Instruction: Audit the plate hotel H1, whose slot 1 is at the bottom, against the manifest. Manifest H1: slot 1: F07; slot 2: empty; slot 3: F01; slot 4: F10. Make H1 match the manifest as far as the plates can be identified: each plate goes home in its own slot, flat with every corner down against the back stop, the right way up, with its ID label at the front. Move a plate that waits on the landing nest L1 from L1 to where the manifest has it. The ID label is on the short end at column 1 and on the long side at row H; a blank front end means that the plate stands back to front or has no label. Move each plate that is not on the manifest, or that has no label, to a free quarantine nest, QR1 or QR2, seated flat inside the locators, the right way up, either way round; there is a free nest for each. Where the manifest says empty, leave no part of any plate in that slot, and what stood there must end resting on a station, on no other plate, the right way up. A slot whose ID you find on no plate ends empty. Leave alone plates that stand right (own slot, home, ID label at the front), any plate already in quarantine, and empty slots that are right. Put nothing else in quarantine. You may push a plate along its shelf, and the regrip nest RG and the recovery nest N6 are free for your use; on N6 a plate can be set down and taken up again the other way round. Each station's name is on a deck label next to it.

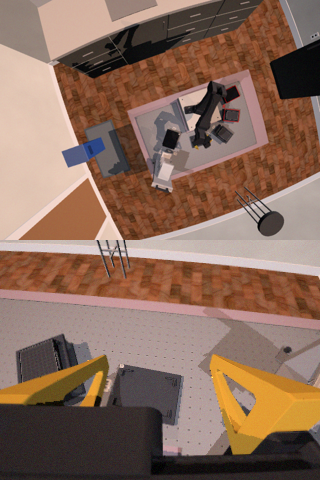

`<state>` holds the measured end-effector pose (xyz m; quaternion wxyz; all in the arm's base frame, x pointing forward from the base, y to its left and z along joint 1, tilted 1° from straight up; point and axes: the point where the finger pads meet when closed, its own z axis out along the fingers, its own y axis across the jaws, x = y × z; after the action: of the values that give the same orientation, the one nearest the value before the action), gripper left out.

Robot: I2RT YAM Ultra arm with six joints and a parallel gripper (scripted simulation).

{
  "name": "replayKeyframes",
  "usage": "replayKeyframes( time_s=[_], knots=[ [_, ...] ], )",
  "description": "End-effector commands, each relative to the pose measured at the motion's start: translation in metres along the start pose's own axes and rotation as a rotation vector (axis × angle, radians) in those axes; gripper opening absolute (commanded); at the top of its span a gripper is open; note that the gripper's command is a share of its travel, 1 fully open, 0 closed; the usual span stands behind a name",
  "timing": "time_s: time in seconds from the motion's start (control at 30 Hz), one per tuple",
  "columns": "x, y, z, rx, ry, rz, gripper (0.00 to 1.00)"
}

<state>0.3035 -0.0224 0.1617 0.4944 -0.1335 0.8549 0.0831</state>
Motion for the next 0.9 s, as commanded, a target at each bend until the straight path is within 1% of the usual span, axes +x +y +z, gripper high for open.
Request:
replayKeyframes(
  time_s=[0.0, 0.33, 0.4, 0.77, 0.87],
  knots=[
    [-0.0026, 0.0087, -0.0019, -0.083, -0.012, -0.055, 1.0],
    [-0.0023, 0.0087, -0.0018, -0.227, -0.011, -0.139, 1.0],
    [-0.0023, 0.0087, -0.0018, -0.227, -0.011, -0.139, 1.0],
    [-0.002, 0.0087, -0.0017, -0.385, -0.01, -0.231, 1.0],
    [-0.0026, 0.0153, -0.0008, -0.386, -0.01, -0.231, 1.0]
  ],
)
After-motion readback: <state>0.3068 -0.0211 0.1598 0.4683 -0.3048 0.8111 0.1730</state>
